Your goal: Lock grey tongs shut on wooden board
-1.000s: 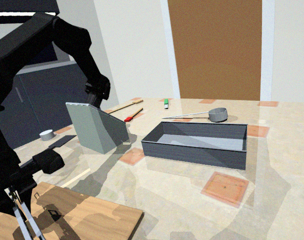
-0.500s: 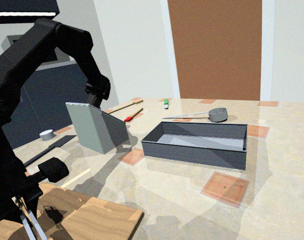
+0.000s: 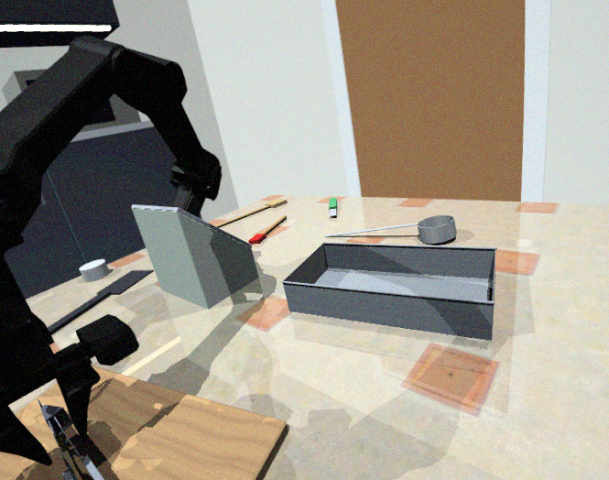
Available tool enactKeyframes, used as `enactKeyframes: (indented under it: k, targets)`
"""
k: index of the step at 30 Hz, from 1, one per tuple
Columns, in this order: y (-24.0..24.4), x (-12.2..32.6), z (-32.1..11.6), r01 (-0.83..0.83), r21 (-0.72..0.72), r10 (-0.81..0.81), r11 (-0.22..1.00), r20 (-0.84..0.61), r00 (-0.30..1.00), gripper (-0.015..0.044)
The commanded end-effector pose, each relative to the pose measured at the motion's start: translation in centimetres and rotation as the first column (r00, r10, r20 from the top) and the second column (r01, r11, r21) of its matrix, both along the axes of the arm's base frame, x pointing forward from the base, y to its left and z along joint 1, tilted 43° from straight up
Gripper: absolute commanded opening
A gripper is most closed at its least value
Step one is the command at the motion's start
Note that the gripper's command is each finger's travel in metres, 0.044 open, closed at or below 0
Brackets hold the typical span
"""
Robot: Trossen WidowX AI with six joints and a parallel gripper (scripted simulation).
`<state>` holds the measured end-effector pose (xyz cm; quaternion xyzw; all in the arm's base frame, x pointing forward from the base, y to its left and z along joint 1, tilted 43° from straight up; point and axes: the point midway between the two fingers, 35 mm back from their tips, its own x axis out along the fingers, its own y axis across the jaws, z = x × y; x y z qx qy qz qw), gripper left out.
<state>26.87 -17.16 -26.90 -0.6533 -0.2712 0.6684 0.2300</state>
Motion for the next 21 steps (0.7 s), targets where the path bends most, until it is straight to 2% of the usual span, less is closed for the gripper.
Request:
enactKeyframes:
  k: [1,8,9,15,21]
  targets:
    - [0.0,0.0,0.0,0.0,0.0,0.0,1.0,0.001,1.0,0.0244]
    - [0.0,0.0,0.0,0.0,0.0,0.0,1.0,0.001,1.0,0.0427]
    - [0.0,0.0,0.0,0.0,0.0,0.0,1.0,0.001,1.0,0.044]
    - [-1.7,-2.0,1.7,0.001,-0.01,-0.001,1.0,0.001,1.0,0.044]
    - [-5.5,-10.0,7.6,0.004,-0.01,-0.004,1.0,-0.006,1.0,0.044]
